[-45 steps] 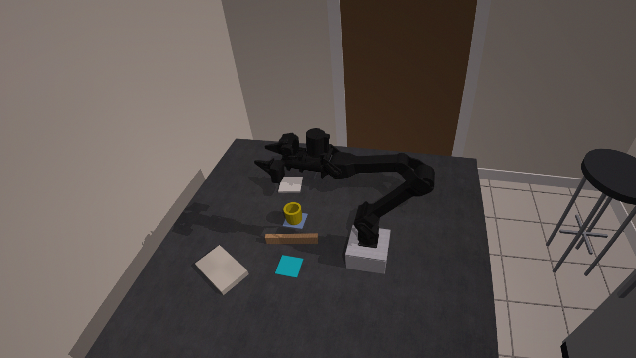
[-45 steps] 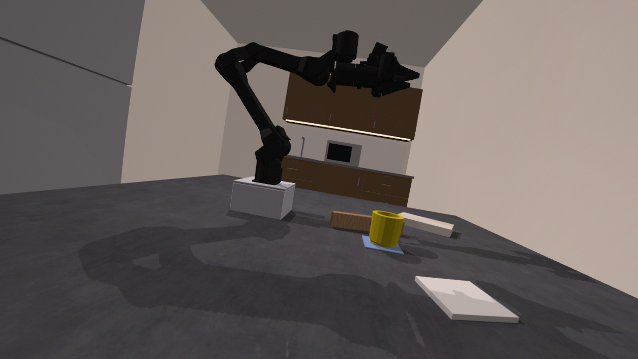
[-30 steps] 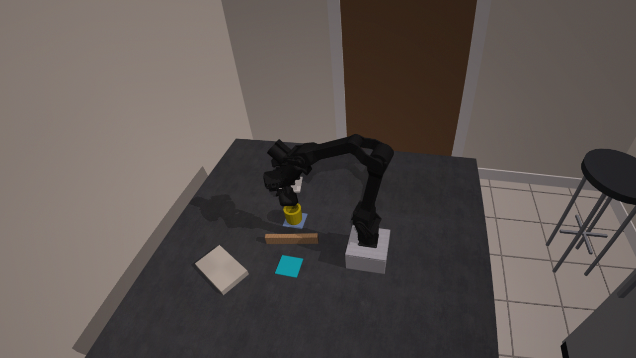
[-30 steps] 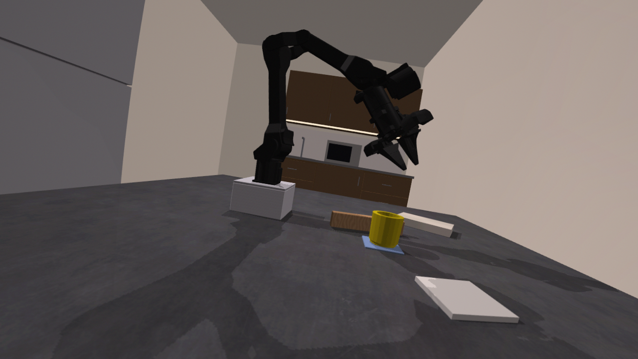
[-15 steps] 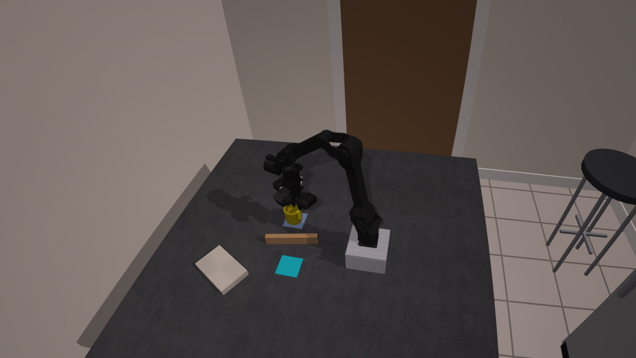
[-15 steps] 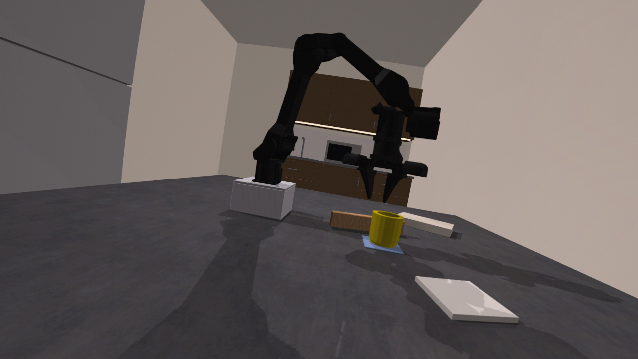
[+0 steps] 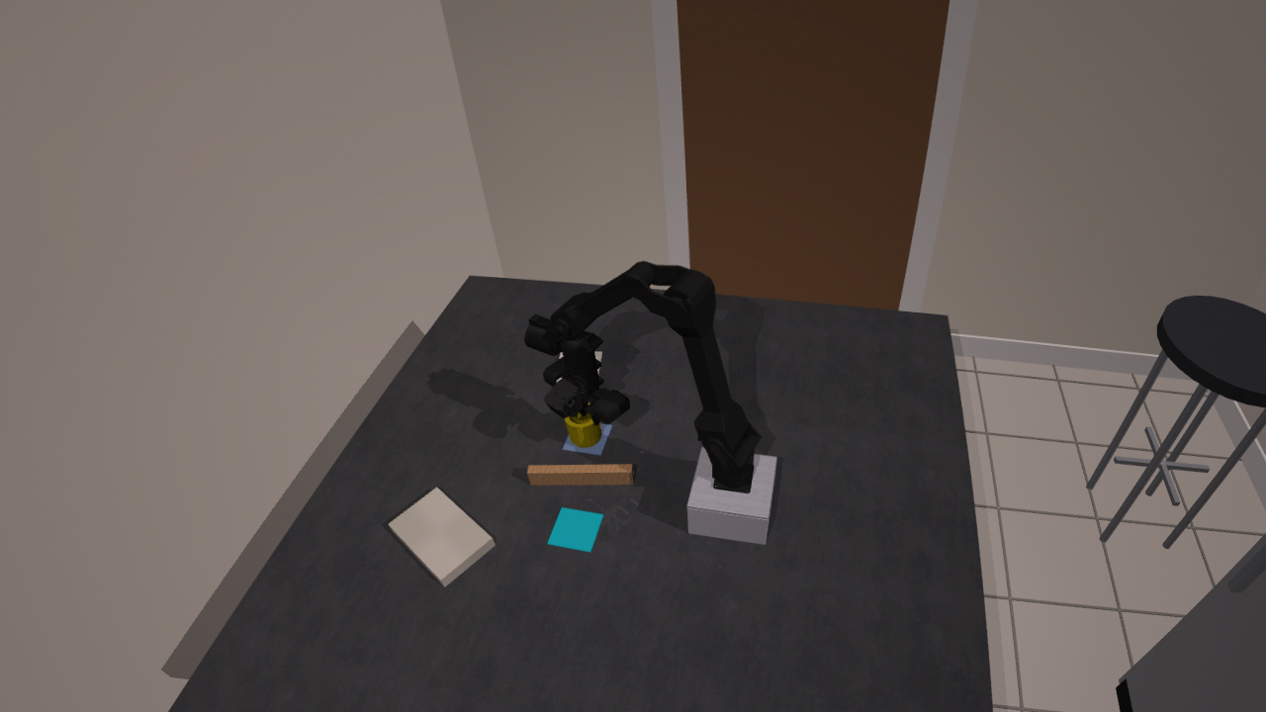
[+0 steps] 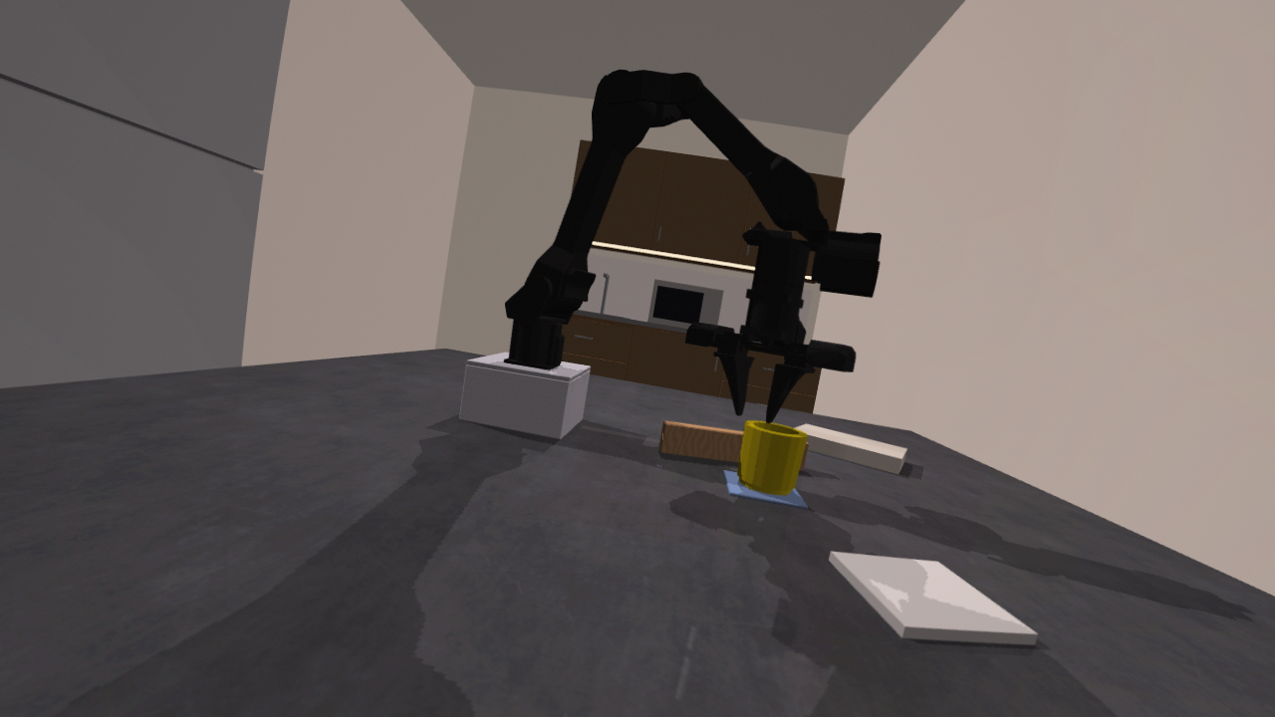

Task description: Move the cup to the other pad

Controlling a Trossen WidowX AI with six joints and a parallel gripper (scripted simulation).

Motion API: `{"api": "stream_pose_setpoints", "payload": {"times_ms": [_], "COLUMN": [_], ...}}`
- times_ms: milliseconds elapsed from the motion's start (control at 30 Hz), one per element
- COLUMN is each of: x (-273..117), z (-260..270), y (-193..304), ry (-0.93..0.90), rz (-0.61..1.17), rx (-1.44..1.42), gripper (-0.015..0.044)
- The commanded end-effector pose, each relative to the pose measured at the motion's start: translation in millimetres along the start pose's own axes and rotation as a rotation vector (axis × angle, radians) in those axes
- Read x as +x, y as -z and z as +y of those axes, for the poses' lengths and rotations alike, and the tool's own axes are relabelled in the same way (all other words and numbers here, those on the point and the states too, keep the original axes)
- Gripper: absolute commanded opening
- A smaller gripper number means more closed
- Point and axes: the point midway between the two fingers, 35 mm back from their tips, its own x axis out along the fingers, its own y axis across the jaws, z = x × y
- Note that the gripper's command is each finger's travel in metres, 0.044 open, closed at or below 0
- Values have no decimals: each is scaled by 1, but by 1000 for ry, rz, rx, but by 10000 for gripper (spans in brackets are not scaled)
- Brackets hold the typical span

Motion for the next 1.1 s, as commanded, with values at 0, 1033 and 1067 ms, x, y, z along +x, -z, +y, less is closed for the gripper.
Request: {"api": "stream_pose_setpoints", "payload": {"times_ms": [0, 1033, 1067], "x": [7, 38, 38], "z": [1, 2, 2], "y": [0, 0, 0], "ry": [-6, -4, -4], "rz": [2, 1, 1], "rx": [-6, 0, 0], "gripper": [166, 120, 113]}}
